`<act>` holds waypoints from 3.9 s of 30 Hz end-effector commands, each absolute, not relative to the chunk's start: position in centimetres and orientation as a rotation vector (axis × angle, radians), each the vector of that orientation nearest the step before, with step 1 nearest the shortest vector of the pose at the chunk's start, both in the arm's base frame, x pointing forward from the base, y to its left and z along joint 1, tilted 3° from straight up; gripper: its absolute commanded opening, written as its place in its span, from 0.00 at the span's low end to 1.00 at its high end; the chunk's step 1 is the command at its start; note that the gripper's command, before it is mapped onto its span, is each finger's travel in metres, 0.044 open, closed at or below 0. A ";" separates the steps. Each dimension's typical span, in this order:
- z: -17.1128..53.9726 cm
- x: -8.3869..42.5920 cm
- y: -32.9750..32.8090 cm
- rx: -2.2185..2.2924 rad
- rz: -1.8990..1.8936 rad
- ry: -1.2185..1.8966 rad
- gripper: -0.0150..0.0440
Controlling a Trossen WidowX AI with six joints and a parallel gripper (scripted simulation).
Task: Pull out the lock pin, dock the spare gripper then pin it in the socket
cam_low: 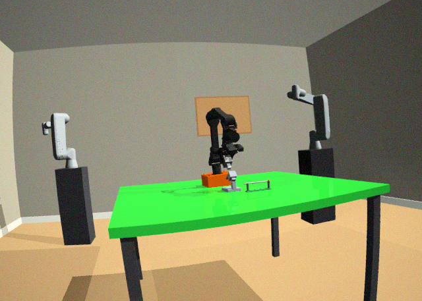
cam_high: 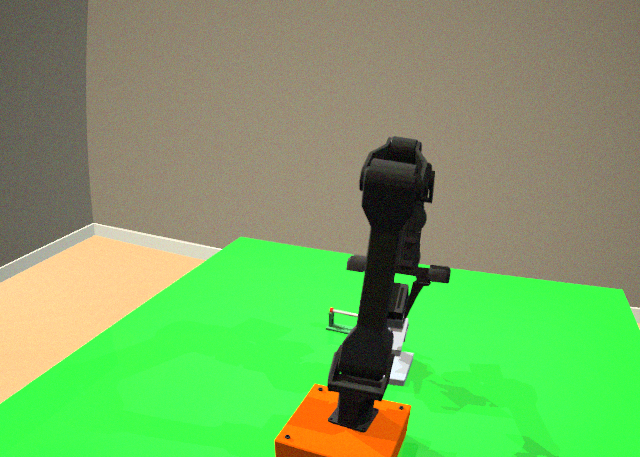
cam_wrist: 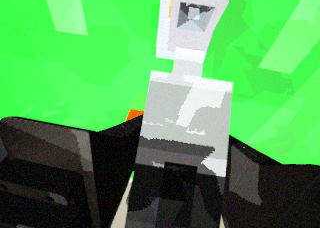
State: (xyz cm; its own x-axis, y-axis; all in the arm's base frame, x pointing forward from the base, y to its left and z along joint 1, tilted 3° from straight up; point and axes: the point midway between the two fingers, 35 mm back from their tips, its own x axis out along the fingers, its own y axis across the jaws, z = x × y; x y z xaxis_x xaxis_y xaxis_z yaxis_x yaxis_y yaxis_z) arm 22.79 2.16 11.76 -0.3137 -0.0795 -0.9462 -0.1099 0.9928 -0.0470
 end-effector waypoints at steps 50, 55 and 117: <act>7.1 26.9 2.4 -0.130 0.021 1.895 0.25; 7.1 26.9 2.4 -0.130 0.021 1.895 0.25; 14.6 21.4 2.1 -0.139 0.033 1.853 1.00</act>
State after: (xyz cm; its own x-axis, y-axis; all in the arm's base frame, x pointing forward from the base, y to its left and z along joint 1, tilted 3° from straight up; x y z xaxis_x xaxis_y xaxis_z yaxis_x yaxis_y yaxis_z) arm 21.52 2.10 14.07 -0.2960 -0.0819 -0.9517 -0.1146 0.9922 -0.0497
